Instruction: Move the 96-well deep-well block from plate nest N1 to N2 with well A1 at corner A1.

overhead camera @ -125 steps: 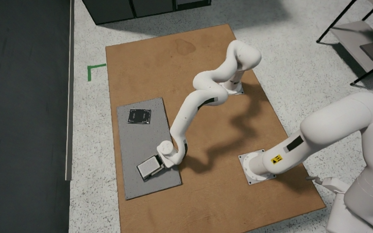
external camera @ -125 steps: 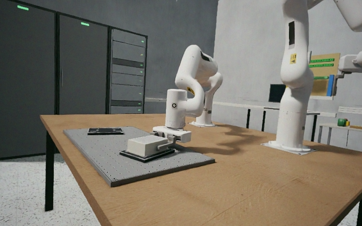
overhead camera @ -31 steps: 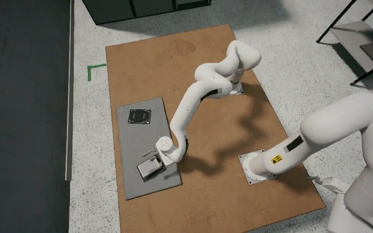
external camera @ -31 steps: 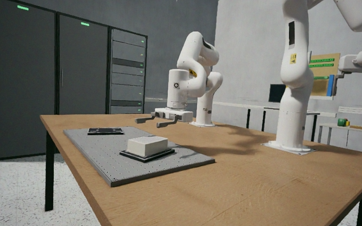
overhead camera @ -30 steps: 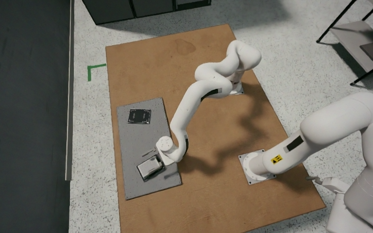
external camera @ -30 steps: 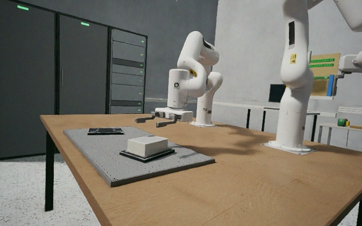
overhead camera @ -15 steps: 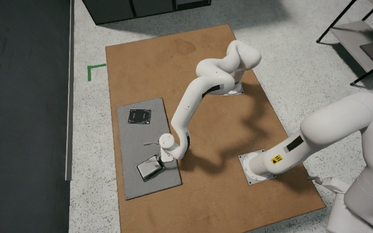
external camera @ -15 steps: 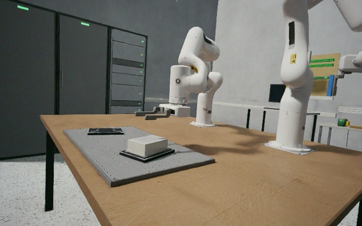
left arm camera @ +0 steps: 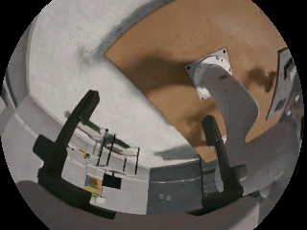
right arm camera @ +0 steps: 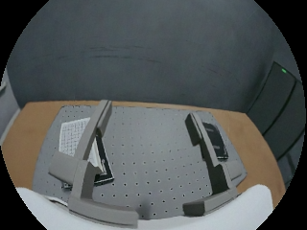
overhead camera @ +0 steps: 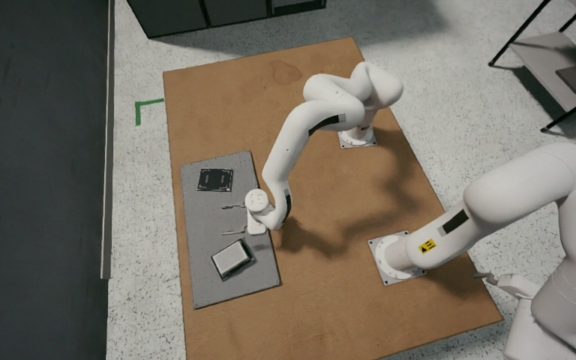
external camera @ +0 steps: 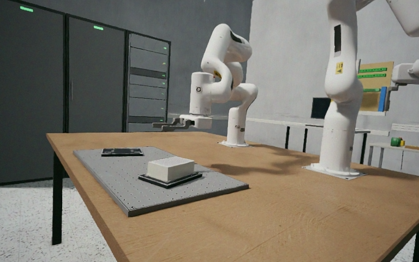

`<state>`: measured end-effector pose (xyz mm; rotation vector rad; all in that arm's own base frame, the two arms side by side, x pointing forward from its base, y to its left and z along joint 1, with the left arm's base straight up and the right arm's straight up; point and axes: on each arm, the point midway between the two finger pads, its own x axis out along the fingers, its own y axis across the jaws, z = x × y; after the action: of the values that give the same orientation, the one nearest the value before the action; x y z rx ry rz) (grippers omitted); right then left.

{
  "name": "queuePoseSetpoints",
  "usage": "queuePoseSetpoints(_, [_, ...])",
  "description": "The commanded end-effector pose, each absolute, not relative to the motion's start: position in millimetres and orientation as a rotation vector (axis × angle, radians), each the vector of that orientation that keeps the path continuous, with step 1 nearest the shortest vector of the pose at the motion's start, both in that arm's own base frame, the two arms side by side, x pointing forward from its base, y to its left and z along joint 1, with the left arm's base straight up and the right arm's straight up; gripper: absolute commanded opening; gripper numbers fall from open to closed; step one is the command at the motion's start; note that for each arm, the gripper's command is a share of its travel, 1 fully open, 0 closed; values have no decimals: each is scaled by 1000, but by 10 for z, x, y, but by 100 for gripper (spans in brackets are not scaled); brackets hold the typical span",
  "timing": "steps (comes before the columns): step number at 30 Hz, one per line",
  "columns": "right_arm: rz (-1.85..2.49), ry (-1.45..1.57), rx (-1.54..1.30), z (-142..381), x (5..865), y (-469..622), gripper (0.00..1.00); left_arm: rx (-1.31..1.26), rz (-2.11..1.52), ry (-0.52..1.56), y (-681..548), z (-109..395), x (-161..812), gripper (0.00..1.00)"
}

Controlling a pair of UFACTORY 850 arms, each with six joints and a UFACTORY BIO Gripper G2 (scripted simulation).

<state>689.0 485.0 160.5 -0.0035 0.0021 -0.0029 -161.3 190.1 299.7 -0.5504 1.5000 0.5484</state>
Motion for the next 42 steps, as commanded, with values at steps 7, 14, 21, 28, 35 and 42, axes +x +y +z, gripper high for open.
queuePoseSetpoints(7, [0,-2,1,1760,6879,4388,37,-549,550,1500,1906,3001,-1614,100])
queuePoseSetpoints(14, [0,-2,1,1856,6873,4052,37,-549,550,1500,1906,3001,-1614,100])
queuePoseSetpoints(21, [0,-2,1,1924,6869,3811,37,-549,550,1500,1906,3001,-1614,100])
queuePoseSetpoints(28, [0,-2,1,2020,6864,3474,37,-549,550,1500,1906,3001,-1614,100])
queuePoseSetpoints(35, [0,-2,1,2116,6858,3137,37,-549,550,1500,1906,3001,-1614,100])
queuePoseSetpoints(42, [0,-2,1,2184,6854,2897,37,-549,550,1500,1906,3001,-1614,100])
